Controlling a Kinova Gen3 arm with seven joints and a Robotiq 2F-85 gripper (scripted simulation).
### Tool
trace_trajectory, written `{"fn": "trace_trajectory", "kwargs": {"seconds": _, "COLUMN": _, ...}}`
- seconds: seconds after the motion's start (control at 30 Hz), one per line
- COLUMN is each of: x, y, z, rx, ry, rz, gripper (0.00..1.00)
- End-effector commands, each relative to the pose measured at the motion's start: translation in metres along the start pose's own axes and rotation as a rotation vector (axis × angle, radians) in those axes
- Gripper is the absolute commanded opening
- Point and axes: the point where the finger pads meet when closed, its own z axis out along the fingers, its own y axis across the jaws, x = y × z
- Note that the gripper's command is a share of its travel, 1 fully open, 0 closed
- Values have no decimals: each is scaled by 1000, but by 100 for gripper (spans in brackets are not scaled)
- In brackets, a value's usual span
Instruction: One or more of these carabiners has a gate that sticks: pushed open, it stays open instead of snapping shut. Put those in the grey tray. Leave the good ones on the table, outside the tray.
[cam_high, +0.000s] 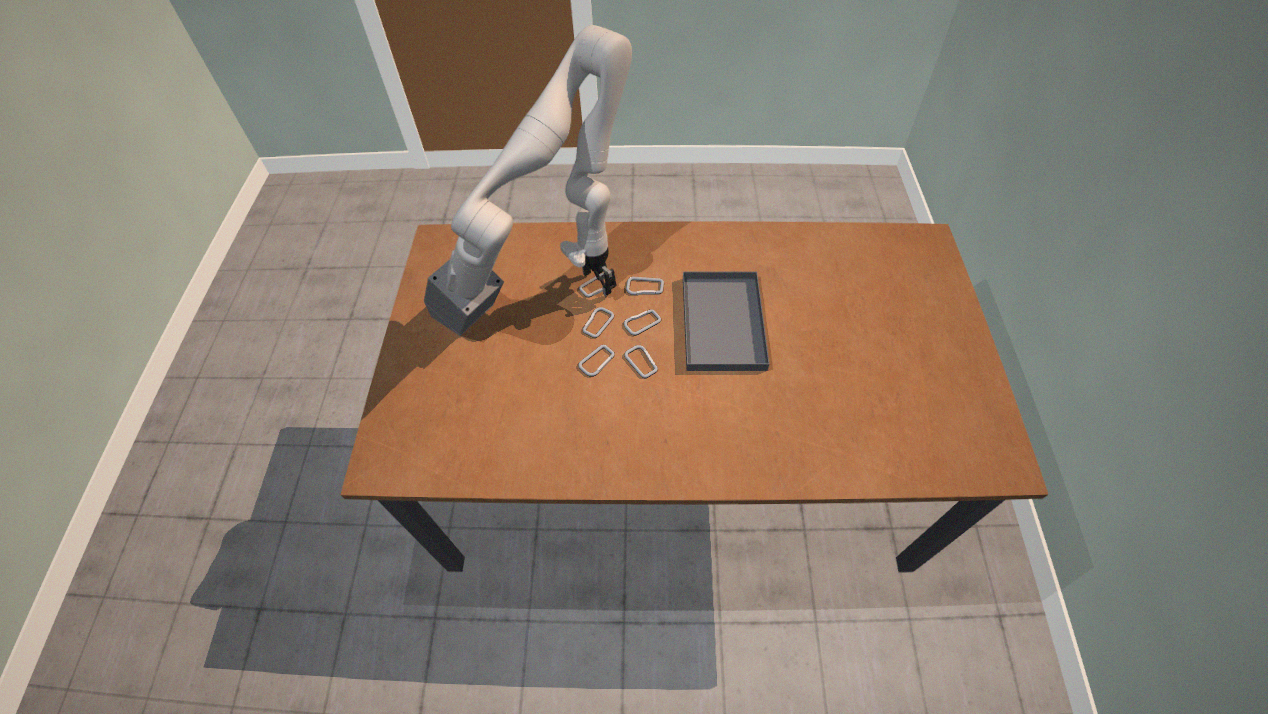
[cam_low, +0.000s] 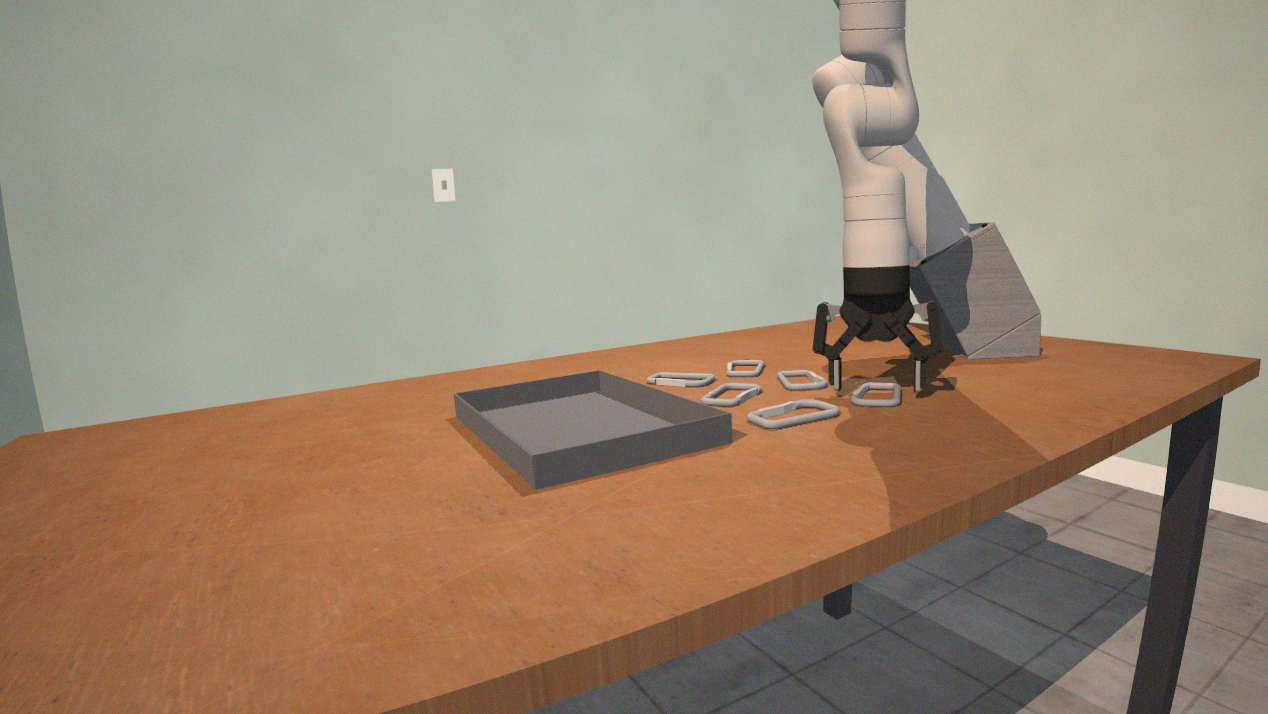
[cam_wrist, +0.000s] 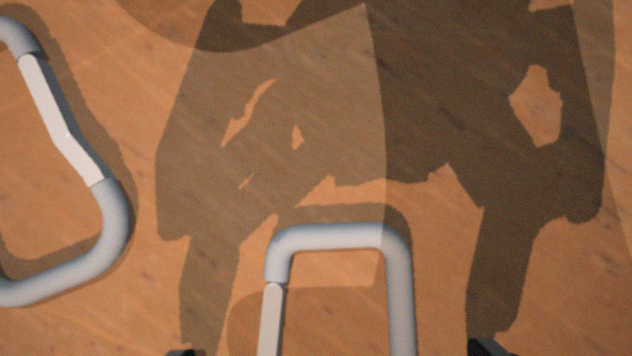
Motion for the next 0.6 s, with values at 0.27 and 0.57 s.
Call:
{"fn": "trace_trajectory", "kwargs": {"seconds": 0.27, "x": 0, "y": 0, "z": 4, "rx": -1, "ry": -1, "rz": 0, "gripper": 100}}
{"fn": "trace_trajectory", "kwargs": {"seconds": 0.57, "x": 0, "y": 0, "z": 3, "rx": -1, "ry": -2, "rz": 0, "gripper": 75}}
